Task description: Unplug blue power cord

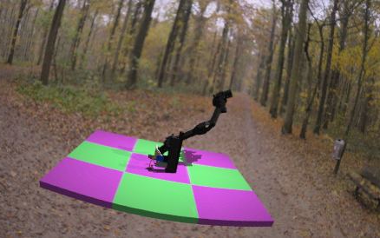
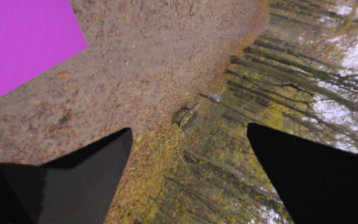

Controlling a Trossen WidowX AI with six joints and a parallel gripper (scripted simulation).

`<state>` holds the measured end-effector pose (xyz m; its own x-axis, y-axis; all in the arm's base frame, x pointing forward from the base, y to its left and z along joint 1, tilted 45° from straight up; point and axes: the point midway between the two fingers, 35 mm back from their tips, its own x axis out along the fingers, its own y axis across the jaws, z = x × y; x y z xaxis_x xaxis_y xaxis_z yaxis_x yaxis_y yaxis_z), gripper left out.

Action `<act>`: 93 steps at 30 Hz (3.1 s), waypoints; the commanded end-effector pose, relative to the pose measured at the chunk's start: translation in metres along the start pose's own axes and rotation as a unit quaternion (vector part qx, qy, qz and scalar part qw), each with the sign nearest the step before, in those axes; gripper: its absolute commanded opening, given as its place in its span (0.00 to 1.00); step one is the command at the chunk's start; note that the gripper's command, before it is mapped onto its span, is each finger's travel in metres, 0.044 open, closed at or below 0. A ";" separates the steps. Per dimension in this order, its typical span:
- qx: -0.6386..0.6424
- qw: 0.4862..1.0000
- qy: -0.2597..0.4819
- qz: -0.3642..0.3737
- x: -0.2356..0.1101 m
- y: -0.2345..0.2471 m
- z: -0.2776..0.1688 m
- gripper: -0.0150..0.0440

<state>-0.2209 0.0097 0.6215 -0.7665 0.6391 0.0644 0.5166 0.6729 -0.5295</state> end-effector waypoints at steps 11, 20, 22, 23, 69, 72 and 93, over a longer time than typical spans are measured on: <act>0.092 0.970 -0.145 -0.171 -0.043 -0.092 0.102 0.53; 0.137 0.894 -0.334 -0.264 -0.139 -0.143 0.207 0.53; 0.128 0.879 -0.356 -0.289 -0.156 -0.146 0.216 0.53; 0.125 0.868 -0.374 -0.302 -0.169 -0.148 0.223 0.53; -0.219 0.645 -0.645 0.346 -0.565 0.346 0.396 0.53; -0.226 0.687 -0.567 0.395 -0.550 0.394 0.386 0.53; -0.159 0.822 -0.298 0.459 -0.481 0.505 0.351 0.53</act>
<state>0.2753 -0.0914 0.0233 0.0003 0.6958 -0.7183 0.9815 0.1372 0.1333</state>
